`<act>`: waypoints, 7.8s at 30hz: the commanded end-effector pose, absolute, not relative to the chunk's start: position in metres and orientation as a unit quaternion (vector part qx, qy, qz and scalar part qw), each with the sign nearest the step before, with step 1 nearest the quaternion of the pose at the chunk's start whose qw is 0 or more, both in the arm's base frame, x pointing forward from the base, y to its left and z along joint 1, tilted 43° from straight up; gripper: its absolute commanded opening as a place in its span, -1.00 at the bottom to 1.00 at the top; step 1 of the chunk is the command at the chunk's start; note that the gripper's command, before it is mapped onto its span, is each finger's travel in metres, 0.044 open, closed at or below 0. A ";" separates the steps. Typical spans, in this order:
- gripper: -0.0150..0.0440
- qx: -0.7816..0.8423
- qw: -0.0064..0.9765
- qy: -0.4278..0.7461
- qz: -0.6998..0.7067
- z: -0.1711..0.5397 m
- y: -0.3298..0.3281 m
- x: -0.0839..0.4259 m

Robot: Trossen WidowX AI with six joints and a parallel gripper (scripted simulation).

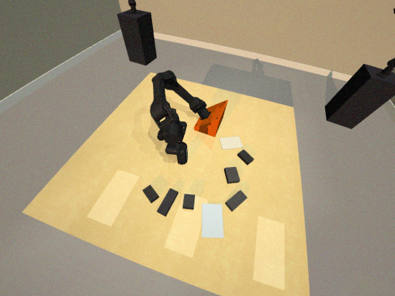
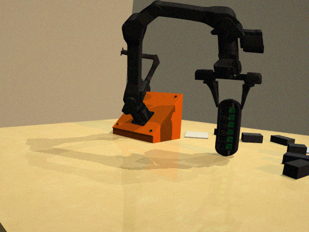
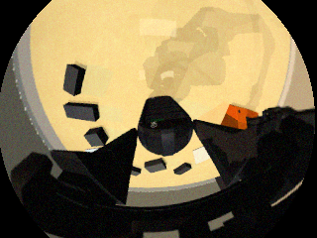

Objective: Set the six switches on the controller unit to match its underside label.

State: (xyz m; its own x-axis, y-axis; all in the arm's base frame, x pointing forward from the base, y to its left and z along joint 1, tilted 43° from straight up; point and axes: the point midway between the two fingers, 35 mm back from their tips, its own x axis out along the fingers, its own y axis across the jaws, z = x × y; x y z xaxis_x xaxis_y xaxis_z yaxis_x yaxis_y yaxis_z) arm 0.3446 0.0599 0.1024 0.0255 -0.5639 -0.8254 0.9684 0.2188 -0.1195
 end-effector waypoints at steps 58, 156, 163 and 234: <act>0.65 0.213 0.693 0.353 -0.591 0.124 0.014 0.357; 0.65 0.212 0.694 0.350 -0.592 0.128 -0.061 0.374; 0.65 0.212 0.694 0.350 -0.592 0.126 -0.067 0.374; 0.65 0.212 0.695 0.347 -0.593 0.104 -0.112 0.381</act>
State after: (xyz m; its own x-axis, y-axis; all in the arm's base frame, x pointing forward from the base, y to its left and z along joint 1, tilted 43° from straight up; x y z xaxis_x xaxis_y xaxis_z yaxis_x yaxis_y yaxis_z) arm 0.3818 -0.1132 0.1052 0.0572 -0.6822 -0.7289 0.9731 0.2012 -0.1119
